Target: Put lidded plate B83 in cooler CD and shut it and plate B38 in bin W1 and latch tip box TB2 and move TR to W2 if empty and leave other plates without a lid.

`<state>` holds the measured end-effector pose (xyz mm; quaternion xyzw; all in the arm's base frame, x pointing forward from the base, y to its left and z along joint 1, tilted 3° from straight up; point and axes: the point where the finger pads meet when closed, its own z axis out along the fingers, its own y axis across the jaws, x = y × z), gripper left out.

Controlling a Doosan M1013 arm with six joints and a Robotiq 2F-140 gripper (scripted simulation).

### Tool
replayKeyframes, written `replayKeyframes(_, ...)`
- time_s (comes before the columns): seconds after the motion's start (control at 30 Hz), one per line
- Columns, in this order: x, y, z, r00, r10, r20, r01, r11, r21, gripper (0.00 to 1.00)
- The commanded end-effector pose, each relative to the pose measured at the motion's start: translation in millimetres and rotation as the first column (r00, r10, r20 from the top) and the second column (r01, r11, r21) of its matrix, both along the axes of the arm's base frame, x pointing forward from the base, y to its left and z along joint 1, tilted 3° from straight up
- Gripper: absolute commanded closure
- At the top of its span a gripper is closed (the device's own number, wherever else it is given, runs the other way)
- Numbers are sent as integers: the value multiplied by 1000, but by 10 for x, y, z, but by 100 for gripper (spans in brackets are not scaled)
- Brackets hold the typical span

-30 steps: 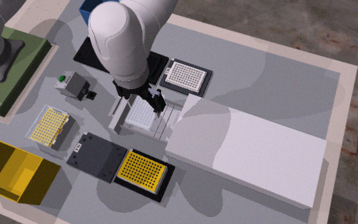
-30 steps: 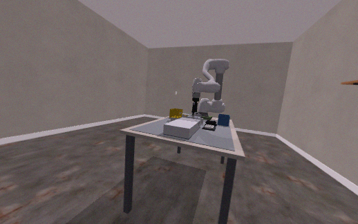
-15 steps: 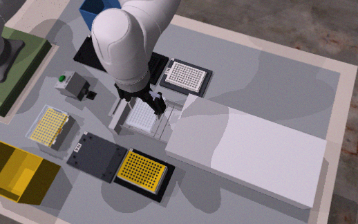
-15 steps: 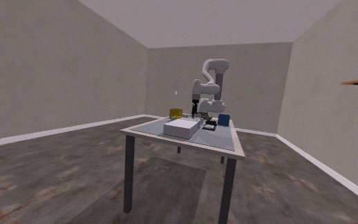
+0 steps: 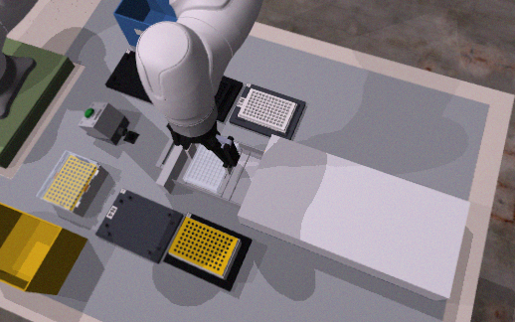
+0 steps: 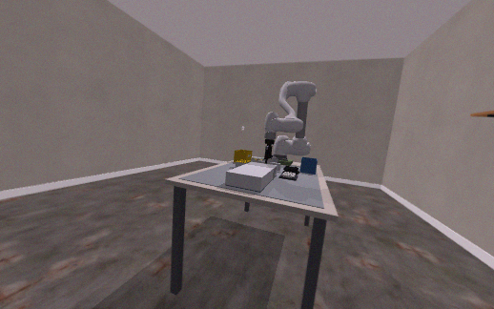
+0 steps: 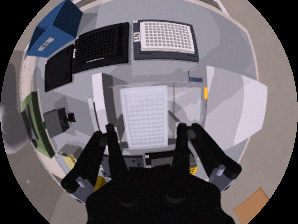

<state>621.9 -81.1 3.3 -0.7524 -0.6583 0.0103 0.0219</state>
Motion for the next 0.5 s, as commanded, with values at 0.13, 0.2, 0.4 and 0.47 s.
replayKeyframes(0.13, -4, 2, -96, 1000, 0, 0, 0, 1000, 0, 100)
replayKeyframes(0.2, -4, 2, -104, 1000, 0, 0, 0, 1000, 0, 100)
replayKeyframes(0.4, -4, 2, -104, 1000, 0, 0, 0, 1000, 0, 100)
replayKeyframes(0.47, -4, 2, -104, 1000, 0, 0, 0, 1000, 0, 100)
